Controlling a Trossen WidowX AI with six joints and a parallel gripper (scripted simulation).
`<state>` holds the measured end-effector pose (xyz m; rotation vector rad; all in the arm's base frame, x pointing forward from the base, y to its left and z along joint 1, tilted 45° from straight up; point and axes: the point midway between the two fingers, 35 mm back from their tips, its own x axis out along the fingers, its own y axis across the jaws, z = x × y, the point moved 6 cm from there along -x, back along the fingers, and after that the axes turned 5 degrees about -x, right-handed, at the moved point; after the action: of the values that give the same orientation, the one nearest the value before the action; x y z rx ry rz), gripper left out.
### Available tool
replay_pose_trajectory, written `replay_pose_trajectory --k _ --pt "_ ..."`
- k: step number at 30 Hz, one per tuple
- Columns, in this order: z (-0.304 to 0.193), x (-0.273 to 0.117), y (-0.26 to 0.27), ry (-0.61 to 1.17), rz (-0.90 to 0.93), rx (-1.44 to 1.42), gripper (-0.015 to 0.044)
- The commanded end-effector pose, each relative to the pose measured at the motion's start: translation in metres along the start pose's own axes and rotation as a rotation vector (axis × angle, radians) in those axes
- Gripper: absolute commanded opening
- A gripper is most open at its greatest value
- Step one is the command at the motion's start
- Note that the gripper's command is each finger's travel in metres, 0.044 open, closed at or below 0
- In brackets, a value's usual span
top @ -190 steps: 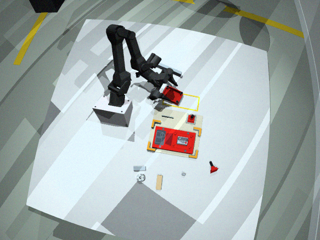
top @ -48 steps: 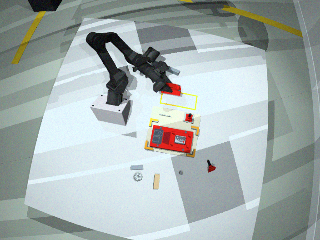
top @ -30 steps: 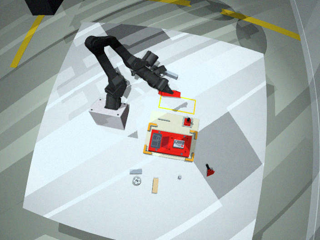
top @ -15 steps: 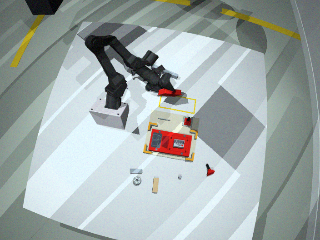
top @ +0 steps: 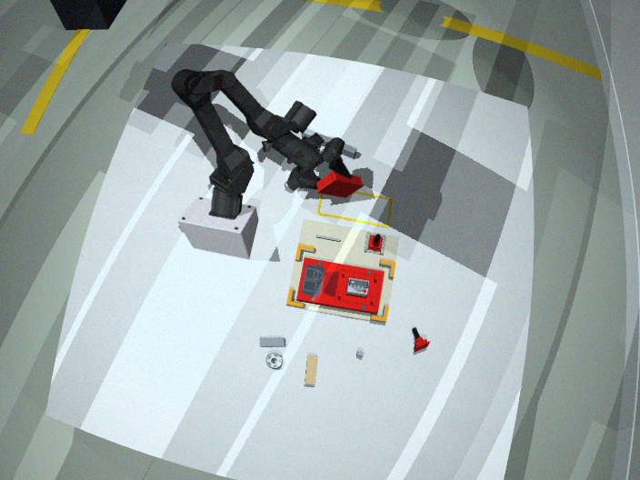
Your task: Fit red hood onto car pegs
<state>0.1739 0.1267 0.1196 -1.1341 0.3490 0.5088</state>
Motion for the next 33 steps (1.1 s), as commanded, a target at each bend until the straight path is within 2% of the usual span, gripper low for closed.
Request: replay_pose_trajectory --k 1,26,32,33 --pt "0.000 0.001 0.002 0.006 -0.002 -0.136 0.0000" --pt "0.019 0.010 0.040 0.006 0.007 -0.994 0.0000" --pt "0.017 0.009 0.034 0.006 0.004 -0.902 0.0000" --pt "0.017 0.009 0.034 0.017 -0.004 -0.932 0.0026"
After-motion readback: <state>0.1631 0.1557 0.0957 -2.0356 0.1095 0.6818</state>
